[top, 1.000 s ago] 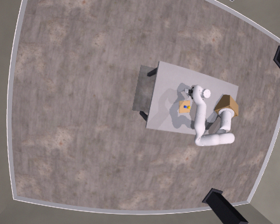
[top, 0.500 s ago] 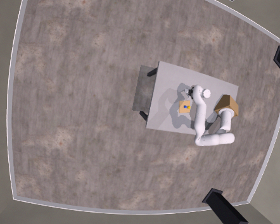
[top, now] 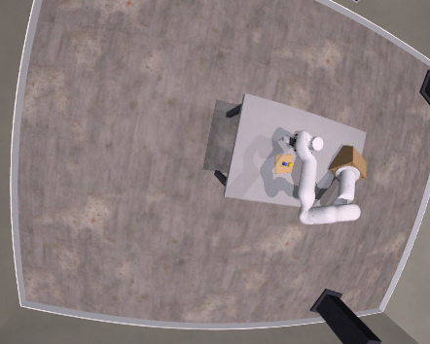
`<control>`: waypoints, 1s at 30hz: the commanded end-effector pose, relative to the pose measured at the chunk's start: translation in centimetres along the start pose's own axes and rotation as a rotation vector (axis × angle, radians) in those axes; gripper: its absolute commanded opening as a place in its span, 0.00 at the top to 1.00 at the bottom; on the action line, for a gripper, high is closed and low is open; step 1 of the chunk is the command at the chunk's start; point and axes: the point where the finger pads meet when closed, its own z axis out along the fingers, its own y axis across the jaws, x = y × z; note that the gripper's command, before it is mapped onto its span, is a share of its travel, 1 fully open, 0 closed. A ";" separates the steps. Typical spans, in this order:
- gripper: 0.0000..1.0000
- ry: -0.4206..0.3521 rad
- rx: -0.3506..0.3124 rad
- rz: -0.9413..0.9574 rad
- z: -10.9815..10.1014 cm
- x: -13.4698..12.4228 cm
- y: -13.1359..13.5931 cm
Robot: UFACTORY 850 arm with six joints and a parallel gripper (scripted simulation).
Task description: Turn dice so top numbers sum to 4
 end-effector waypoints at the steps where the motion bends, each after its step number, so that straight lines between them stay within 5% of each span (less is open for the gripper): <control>1: 0.79 0.001 -0.001 0.000 -0.1 0.0 0.0; 30: 0.79 0.001 -0.001 0.000 -1.1 0.0 0.0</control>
